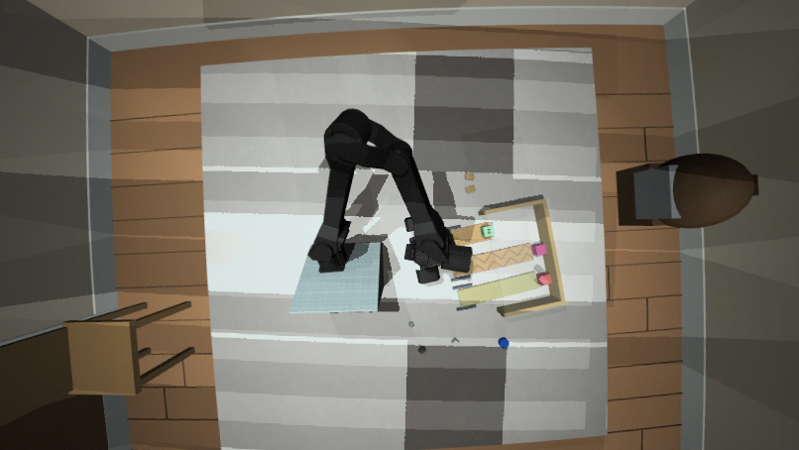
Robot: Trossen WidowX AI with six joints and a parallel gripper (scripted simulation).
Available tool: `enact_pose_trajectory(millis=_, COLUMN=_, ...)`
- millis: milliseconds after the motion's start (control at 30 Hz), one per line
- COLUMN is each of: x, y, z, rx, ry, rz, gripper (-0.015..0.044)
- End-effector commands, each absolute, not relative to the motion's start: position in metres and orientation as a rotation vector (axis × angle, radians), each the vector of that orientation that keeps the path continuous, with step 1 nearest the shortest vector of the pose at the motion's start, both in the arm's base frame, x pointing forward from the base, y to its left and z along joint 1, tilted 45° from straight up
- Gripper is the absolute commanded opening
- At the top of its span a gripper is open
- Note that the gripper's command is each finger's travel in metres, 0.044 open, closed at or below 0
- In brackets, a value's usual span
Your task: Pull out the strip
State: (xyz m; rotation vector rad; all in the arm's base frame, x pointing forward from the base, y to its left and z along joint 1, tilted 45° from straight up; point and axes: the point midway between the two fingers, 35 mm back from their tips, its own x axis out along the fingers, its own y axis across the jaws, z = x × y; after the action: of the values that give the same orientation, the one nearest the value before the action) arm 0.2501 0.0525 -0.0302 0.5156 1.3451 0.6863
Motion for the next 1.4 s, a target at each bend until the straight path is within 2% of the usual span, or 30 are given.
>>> enact_pose_trajectory(millis=0, x=0.235, y=0.056, z=-0.035, rx=0.514, ry=1.376, rz=0.69, gripper=0.0)
enact_pose_trajectory(millis=1367, x=0.187, y=0.053, z=-0.041, rx=0.514, ry=1.378, rz=0.69, gripper=0.0)
